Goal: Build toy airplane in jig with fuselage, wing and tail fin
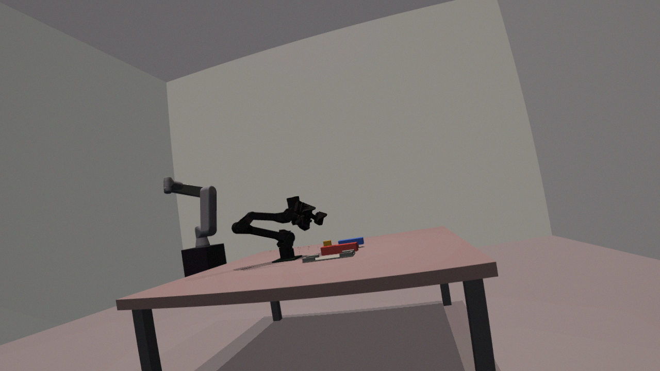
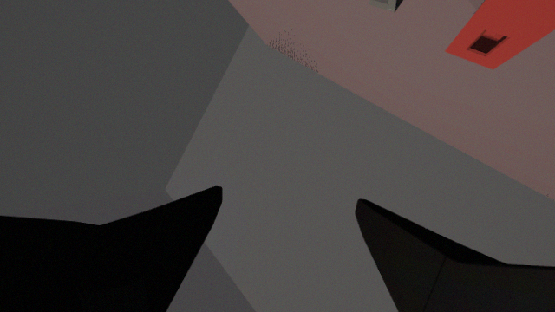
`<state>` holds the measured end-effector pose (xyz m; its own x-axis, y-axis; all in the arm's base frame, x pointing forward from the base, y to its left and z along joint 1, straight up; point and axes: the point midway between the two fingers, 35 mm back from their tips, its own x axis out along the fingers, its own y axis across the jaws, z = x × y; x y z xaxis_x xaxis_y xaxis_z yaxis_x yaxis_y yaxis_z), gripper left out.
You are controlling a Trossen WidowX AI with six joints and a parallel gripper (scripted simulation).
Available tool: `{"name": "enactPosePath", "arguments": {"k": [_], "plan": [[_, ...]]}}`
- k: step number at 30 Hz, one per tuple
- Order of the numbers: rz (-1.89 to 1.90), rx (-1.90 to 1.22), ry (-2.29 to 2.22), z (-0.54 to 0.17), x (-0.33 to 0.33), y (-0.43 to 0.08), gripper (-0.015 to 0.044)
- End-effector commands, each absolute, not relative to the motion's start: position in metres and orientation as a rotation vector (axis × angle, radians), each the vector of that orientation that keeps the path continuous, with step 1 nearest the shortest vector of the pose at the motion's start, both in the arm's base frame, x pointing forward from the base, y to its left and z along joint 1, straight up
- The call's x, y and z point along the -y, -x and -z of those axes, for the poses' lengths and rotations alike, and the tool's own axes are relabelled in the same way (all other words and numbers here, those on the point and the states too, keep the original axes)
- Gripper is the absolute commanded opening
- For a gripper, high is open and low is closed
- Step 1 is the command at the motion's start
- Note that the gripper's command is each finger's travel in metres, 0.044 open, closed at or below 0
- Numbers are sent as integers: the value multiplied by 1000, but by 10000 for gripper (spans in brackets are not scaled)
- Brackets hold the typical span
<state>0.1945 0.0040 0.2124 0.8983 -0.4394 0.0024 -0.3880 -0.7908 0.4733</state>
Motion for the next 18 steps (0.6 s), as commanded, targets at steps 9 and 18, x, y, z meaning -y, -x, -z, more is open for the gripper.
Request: {"name": "enactPosePath", "arguments": {"k": [9,18], "plan": [[437,141,-1681,-224,-28,-237,440],[540,-644,-619,-190,-35,-277,440]]}}
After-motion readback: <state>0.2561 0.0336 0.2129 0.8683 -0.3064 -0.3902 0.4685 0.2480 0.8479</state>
